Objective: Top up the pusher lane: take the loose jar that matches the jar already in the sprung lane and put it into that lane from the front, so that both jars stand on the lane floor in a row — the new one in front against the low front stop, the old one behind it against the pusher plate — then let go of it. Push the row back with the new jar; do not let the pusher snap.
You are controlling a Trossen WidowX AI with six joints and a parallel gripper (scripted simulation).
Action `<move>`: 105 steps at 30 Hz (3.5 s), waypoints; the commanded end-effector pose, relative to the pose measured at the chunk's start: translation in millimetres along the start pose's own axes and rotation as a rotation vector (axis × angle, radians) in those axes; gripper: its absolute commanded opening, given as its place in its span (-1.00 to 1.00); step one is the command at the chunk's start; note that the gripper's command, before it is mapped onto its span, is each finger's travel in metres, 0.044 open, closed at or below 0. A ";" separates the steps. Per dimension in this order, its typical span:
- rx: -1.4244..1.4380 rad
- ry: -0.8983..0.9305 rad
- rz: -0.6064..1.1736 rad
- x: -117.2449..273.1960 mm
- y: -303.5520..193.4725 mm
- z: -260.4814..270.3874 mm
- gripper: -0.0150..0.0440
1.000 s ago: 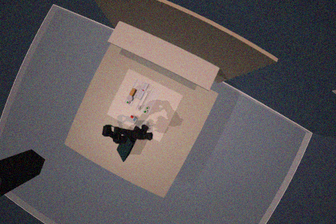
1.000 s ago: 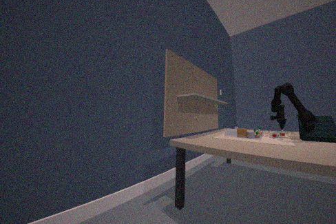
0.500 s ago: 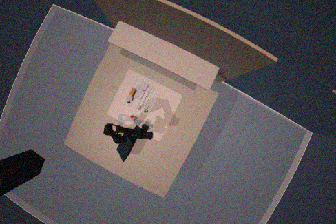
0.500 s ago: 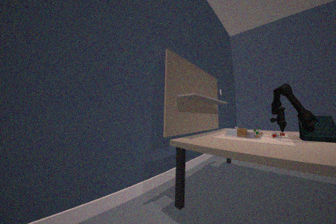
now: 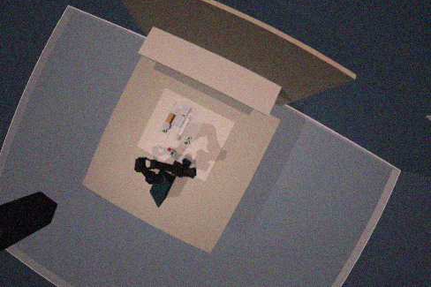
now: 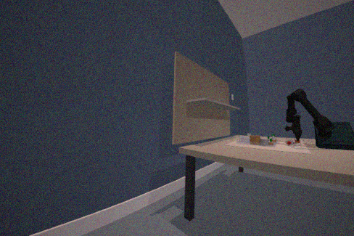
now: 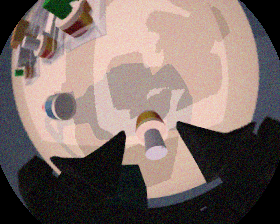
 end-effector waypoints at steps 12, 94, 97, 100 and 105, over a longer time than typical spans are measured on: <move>-0.007 0.003 -0.003 -0.2 0.2 0.0 -0.27; -0.033 0.013 -0.004 27.3 117.8 170.7 -0.49; -0.033 0.013 -0.004 27.2 119.0 170.8 -0.49; -0.033 0.013 -0.004 27.2 120.2 170.8 -0.49; -0.033 0.013 -0.004 27.2 122.3 171.0 -0.49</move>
Point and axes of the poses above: the point midway between the two fingers, 35 mm back from their tips, its own x axis back along the fingers, its own z axis across the jaws, y = z × x, the point moved 6 cm from there along x, back along the fingers, and after that the axes turned 5 degrees about -x, right-handed, at the moved point
